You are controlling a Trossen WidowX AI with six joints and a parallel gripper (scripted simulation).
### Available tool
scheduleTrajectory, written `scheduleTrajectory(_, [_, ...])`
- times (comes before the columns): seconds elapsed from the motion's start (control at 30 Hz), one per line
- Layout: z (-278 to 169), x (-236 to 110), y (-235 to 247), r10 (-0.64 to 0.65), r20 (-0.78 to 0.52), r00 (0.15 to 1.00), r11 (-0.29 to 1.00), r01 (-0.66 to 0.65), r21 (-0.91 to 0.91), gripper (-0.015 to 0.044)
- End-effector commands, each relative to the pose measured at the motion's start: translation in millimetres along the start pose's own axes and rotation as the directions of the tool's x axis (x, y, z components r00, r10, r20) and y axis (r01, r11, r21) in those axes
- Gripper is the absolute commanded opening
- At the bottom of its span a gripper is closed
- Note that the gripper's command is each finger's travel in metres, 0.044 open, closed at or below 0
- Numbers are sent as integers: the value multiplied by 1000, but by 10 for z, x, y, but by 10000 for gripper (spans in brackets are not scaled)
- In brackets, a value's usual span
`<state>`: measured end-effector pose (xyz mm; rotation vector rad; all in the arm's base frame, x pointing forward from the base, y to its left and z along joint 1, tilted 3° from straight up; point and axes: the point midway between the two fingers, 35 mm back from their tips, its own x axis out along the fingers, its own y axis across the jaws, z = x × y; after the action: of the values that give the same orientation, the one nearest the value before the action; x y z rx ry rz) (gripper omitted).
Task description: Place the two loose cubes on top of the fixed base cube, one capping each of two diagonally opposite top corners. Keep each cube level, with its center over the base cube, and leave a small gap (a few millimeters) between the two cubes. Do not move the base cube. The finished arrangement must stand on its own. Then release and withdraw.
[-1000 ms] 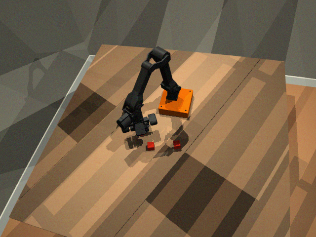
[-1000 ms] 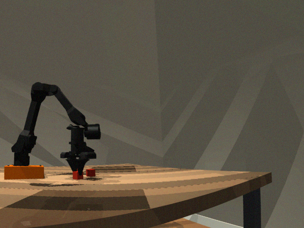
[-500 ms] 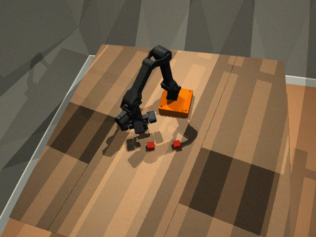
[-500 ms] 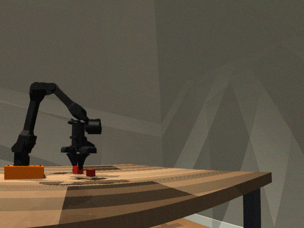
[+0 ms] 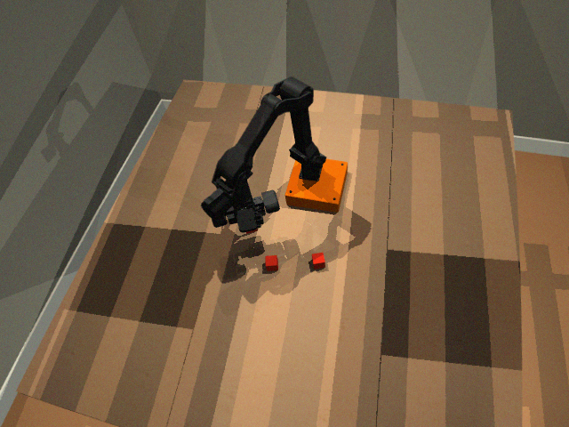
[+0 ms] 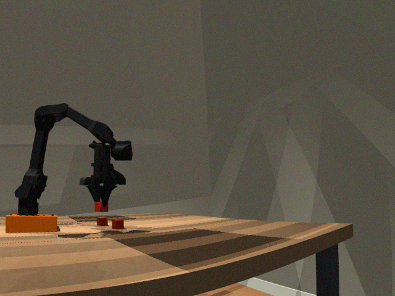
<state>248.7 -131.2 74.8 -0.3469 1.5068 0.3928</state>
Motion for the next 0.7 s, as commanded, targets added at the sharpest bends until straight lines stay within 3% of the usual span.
scheduleTrajectory(0.0, [5,-200,-2,-12,12,1000,1000,12,-4,105])
scheduleTrajectory(0.2, [-14,-373,25,-12,12,1000,1000,12,-4,105])
scheduleTrajectory(0.67, [136,-348,125,-12,6,1000,999,12,-43,105])
